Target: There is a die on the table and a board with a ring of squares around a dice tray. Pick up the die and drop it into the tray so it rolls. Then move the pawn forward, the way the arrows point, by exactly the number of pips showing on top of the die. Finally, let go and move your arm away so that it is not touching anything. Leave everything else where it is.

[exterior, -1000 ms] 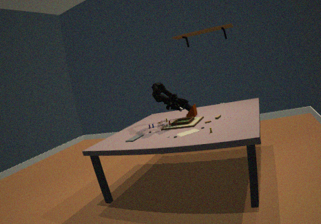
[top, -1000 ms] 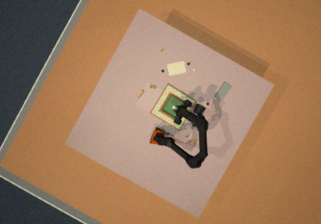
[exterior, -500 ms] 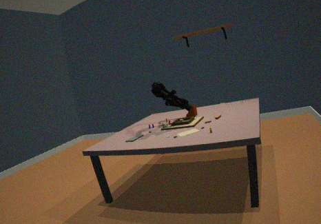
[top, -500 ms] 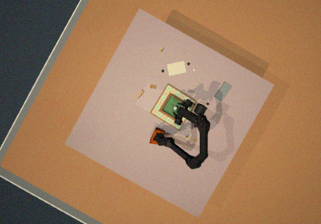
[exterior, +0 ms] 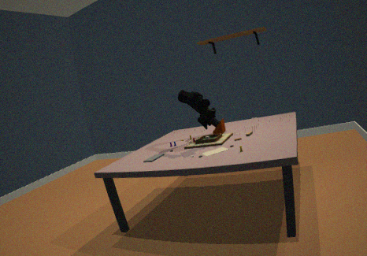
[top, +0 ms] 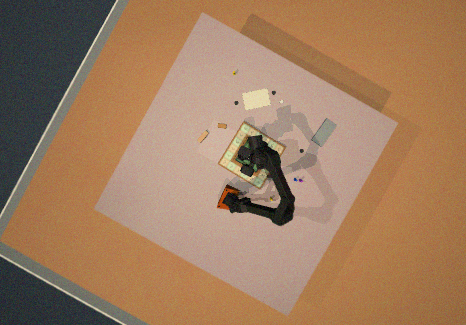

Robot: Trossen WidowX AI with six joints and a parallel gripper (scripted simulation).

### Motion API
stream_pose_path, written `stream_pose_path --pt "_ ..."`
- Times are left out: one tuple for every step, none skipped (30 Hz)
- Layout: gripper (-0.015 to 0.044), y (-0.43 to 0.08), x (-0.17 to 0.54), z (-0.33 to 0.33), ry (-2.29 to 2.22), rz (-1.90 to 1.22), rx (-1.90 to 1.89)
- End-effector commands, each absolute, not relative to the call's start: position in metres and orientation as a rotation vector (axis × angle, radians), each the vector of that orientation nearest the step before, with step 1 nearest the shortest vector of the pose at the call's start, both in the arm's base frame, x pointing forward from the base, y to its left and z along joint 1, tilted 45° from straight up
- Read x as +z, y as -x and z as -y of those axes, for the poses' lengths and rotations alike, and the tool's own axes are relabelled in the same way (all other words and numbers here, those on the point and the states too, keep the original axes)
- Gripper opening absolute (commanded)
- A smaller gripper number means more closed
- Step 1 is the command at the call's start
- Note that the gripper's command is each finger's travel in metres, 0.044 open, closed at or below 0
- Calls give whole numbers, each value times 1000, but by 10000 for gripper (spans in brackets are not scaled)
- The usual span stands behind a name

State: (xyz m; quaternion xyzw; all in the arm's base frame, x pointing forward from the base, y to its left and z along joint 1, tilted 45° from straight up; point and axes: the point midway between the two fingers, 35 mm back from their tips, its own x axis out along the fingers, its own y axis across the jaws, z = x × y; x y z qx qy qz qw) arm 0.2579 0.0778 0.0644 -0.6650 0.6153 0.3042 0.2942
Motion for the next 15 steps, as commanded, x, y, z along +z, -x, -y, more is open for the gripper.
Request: stream_pose_path --pt "414 -259 67 -75 1741 -1635 794" --pt "387 -261 69 -72 1703 -1640 738" --pt "361 -263 71 -68 1638 -1646 645" --pt "335 -265 75 -63 1557 -1649 533" --pt "309 -268 78 -58 1474 -1647 423" --pt "282 -270 82 -52 1390 -1641 316" --pt "256 -272 85 -47 1305 -1630 211" --pt "230 -274 89 -41 1219 -1614 108" --pt "204 -276 92 -36 1132 -1595 8" --pt "200 -277 96 -30 1044 -1571 -91" --pt "200 -279 99 -24 955 -1543 -187" --pt "200 -281 103 -18 865 -1511 -280" --pt "200 -283 107 -13 775 -1476 -371" --pt "200 -284 111 -7 685 -1436 -460" --pt "200 -286 115 -1 594 -1393 -546"
